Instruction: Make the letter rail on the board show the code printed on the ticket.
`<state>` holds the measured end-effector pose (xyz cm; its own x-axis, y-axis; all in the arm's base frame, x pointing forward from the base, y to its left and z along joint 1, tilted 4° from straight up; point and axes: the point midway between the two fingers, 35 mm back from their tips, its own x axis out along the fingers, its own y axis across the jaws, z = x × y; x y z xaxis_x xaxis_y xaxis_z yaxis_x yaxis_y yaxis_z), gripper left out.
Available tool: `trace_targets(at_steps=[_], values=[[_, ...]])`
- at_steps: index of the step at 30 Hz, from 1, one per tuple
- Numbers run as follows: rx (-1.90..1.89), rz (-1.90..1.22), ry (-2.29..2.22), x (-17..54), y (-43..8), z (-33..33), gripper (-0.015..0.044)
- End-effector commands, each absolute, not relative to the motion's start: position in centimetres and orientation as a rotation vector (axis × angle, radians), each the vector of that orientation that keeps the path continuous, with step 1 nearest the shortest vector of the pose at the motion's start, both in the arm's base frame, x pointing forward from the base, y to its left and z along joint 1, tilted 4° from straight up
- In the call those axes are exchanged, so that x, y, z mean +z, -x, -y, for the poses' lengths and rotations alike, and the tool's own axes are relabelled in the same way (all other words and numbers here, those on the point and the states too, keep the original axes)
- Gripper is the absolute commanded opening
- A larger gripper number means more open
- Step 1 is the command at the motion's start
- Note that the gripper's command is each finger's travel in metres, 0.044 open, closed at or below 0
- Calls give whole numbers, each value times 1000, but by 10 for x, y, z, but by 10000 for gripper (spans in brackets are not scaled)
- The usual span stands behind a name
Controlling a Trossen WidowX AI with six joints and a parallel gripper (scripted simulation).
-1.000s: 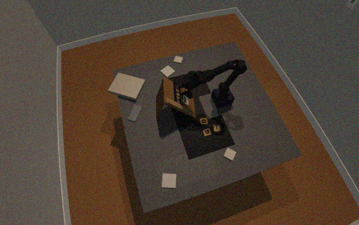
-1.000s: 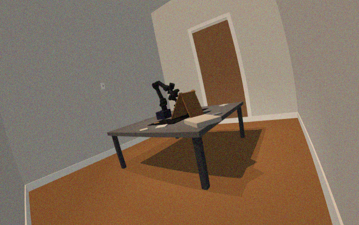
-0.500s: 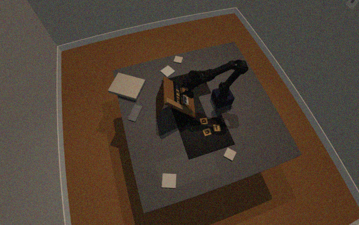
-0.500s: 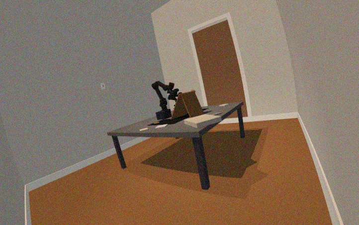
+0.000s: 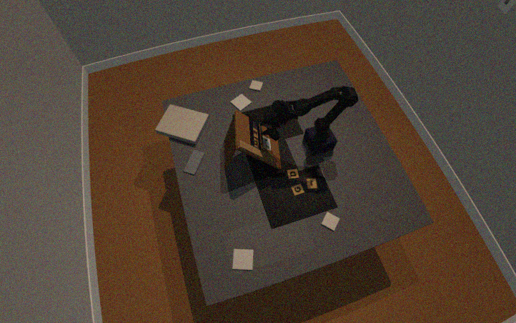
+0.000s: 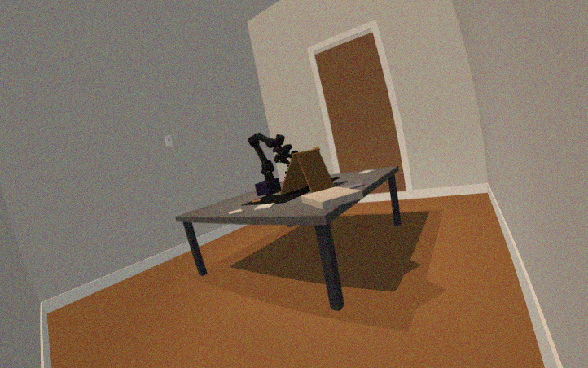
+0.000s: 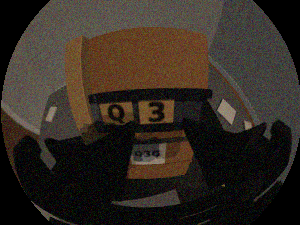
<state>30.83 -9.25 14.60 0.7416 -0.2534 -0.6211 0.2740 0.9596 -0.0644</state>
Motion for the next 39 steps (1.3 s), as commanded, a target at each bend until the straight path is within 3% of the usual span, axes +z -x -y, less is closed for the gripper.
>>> trace_targets(at_steps=[1, 9, 21, 39], values=[[-289, -677, -32, 146, -309, 92, 190], [-289, -677, -32, 146, -309, 92, 0], [-290, -703, -34, 146, -310, 94, 0], [-282, -1357, -136, 155, -324, 134, 0]])
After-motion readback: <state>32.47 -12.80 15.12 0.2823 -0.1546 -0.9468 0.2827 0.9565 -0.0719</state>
